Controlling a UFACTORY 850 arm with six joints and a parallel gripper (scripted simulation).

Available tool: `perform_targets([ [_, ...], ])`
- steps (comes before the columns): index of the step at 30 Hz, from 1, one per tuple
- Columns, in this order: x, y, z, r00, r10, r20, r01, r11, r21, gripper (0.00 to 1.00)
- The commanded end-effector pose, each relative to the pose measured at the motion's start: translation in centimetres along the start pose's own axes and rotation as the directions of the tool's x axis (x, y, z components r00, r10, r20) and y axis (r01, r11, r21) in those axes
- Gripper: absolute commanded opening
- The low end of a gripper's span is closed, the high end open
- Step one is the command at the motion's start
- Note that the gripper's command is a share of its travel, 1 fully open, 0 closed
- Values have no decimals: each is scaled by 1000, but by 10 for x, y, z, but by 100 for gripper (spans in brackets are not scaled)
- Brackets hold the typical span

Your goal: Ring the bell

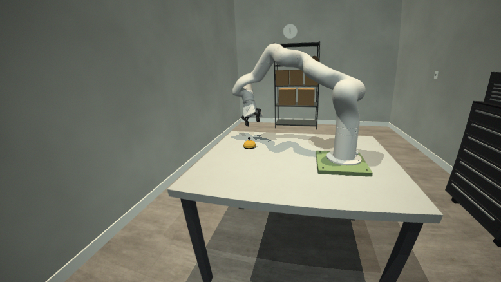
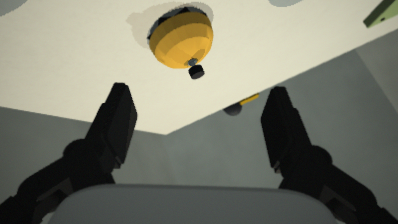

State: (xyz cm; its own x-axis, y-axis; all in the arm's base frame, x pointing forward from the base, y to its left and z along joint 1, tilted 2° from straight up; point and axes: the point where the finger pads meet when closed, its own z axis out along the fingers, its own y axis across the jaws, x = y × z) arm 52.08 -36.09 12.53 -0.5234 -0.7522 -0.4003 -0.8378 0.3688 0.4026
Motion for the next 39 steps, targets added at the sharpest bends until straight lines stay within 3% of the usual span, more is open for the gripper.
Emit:
perform_targets([
  [1,-10,1,6,987,-137,-86,141,989,38,100],
  [9,-28,5,17,901,-369,-229,385,923,26,100],
  [11,-28,5,17,901,-369,-229,385,923,26,100],
  [12,-34,7,20,852,-445,-275,465,885,9,100],
  [18,-46,11,25,738,-576,-351,604,796,-37,100],
  [26,-66,18,33,514,-738,-436,773,619,-137,100],
  [28,-66,18,33,514,-738,-436,773,619,-137,100],
  [29,-74,21,35,426,-781,-456,817,549,-177,100],
  [31,-77,22,37,382,-799,-464,835,514,-197,100],
  [39,-100,31,44,110,-869,-483,900,293,-323,100],
])
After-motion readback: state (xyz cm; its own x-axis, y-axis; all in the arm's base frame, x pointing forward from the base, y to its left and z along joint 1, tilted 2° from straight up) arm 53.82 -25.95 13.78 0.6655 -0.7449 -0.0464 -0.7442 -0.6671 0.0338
